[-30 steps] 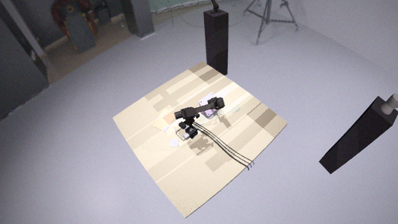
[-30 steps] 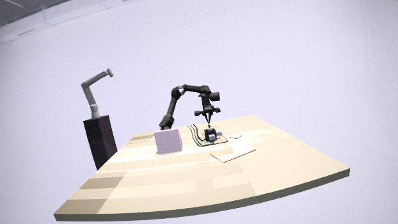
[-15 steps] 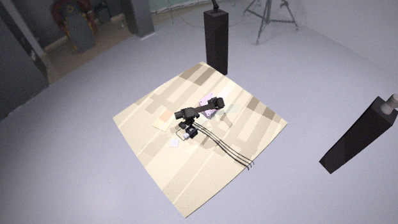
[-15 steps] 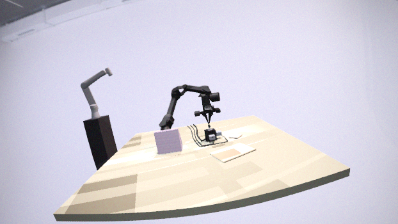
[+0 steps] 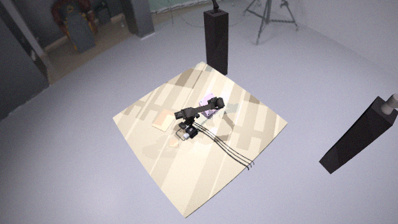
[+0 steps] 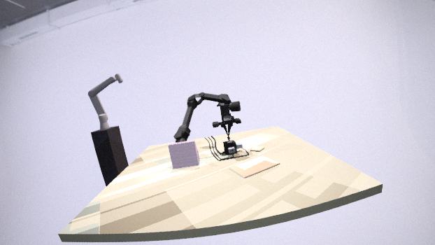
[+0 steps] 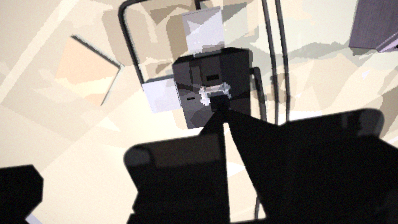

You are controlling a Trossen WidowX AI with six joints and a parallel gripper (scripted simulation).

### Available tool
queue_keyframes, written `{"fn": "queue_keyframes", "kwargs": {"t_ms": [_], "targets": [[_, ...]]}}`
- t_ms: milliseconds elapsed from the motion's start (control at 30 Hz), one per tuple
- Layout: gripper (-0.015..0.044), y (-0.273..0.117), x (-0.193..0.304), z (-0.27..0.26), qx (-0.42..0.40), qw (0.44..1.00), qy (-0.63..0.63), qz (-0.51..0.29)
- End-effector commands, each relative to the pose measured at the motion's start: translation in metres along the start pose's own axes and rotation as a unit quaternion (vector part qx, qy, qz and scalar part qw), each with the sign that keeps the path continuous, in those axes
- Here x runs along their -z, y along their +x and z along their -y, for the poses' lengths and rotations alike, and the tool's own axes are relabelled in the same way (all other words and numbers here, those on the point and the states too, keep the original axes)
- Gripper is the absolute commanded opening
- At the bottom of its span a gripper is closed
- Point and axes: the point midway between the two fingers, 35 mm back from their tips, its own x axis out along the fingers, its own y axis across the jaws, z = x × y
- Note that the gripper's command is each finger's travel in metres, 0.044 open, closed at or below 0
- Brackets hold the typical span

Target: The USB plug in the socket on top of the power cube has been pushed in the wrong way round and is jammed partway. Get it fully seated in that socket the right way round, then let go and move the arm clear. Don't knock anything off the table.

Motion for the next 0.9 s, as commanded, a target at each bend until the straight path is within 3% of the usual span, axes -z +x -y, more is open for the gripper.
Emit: {"fn": "queue_keyframes", "kwargs": {"t_ms": [0, 867], "targets": [[0.0000, 0.0007, 0.0004, -0.0004, -0.001, 1.000, -0.003, -0.003], [0.0000, 0.0039, 0.0018, -0.0005, -0.001, 1.000, -0.006, -0.010]]}}
